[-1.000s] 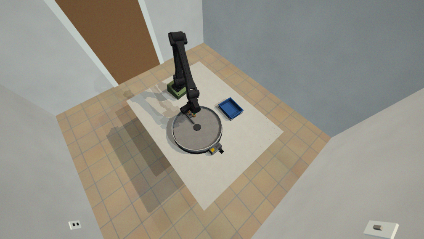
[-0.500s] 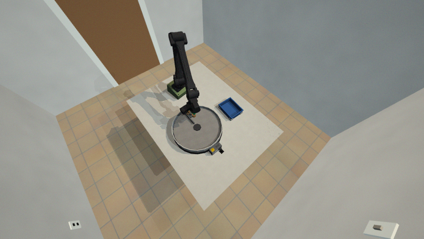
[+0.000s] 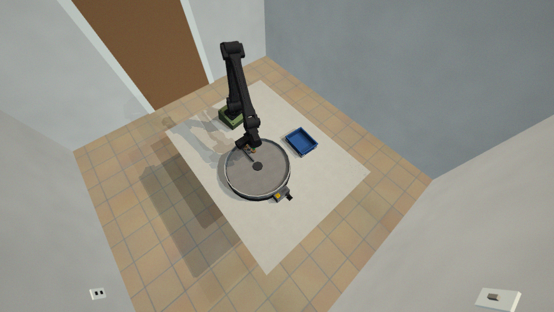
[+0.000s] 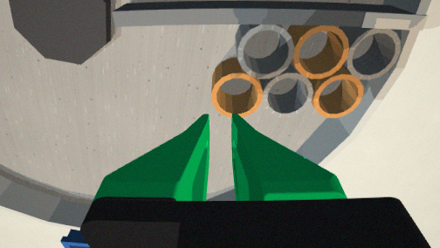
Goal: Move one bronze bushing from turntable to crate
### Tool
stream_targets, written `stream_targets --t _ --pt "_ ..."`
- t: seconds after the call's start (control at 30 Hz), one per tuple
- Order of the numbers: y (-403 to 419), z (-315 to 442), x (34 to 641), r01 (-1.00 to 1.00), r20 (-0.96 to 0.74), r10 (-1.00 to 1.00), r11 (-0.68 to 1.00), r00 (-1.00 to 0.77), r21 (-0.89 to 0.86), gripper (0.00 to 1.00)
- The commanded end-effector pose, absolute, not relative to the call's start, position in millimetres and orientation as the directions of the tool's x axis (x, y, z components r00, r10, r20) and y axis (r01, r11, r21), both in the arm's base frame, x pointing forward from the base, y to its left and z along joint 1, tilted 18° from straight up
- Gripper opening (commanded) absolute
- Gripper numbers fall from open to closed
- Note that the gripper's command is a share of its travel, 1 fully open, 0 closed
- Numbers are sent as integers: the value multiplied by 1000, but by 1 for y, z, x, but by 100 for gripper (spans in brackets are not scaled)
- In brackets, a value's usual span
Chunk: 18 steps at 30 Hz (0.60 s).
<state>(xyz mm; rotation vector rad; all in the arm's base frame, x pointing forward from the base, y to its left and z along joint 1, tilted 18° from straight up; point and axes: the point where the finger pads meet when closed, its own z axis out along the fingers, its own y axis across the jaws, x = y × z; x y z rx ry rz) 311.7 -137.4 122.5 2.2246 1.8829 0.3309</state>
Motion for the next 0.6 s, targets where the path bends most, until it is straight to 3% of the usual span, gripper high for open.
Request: stream_targets --t 0.0,0.57 --pt "-153 146 329 921 13 986 -158 164 356 12" --pt "-153 143 330 924 17 986 -159 164 346 12"
